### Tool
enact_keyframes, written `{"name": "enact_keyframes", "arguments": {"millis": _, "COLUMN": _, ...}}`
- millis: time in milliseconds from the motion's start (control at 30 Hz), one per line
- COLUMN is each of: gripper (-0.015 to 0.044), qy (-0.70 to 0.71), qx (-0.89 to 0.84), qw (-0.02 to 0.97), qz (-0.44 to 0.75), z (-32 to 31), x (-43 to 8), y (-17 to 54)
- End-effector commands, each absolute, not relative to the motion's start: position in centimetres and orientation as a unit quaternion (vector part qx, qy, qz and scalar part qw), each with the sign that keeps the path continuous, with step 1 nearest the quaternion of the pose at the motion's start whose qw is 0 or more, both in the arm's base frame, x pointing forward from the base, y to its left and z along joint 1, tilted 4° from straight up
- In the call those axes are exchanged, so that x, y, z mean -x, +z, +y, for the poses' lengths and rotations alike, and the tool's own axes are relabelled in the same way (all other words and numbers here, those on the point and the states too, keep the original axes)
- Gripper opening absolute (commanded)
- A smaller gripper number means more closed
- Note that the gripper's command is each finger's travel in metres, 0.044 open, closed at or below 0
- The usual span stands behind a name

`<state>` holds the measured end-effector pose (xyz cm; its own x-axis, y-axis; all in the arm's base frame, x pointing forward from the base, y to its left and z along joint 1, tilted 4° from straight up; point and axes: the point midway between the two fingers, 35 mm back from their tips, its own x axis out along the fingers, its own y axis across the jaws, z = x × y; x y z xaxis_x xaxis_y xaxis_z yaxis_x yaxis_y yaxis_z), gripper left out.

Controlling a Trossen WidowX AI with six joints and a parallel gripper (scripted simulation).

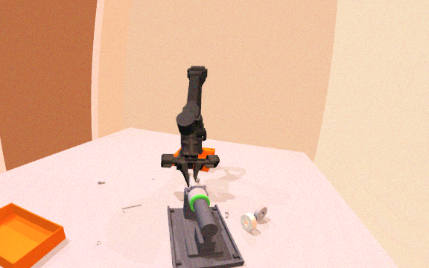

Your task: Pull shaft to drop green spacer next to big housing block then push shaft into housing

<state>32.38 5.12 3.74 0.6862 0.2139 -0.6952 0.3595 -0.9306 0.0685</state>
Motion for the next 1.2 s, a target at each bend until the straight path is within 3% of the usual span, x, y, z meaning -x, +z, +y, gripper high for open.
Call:
{"name": "enact_keyframes", "arguments": {"millis": 0, "gripper": 0.0000, "qy": -0.363, "qx": -0.912, "qw": 0.101, "qz": 0.158, "z": 5.11, "x": -32.31, "y": 3.73}}
{"name": "enact_keyframes", "arguments": {"millis": 1167, "gripper": 0.0000, "qy": -0.363, "qx": -0.912, "qw": 0.101, "qz": 0.158, "z": 4.97, "x": -31.96, "y": 3.72}}
